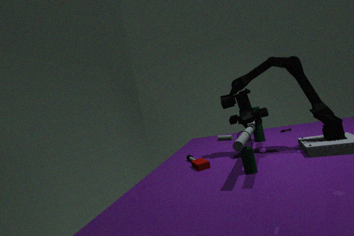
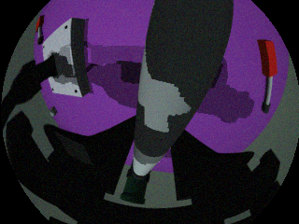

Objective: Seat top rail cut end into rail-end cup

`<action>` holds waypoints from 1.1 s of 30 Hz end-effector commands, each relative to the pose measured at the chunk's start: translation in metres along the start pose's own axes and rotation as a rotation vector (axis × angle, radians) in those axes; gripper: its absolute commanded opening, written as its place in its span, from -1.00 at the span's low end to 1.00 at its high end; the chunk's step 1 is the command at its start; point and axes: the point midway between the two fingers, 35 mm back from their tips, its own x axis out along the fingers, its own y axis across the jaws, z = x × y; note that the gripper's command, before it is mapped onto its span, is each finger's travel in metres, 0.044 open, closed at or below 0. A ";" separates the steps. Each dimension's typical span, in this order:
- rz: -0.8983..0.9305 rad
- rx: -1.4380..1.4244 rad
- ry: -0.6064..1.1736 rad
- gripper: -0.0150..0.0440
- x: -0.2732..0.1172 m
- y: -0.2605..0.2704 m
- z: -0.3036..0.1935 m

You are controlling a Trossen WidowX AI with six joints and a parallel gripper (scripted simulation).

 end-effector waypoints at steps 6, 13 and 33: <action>-0.003 -0.001 0.009 -0.49 -0.004 -0.001 0.002; -0.003 -0.002 0.012 -0.49 -0.005 -0.001 0.003; 0.003 0.000 0.015 -0.49 -0.004 0.000 0.002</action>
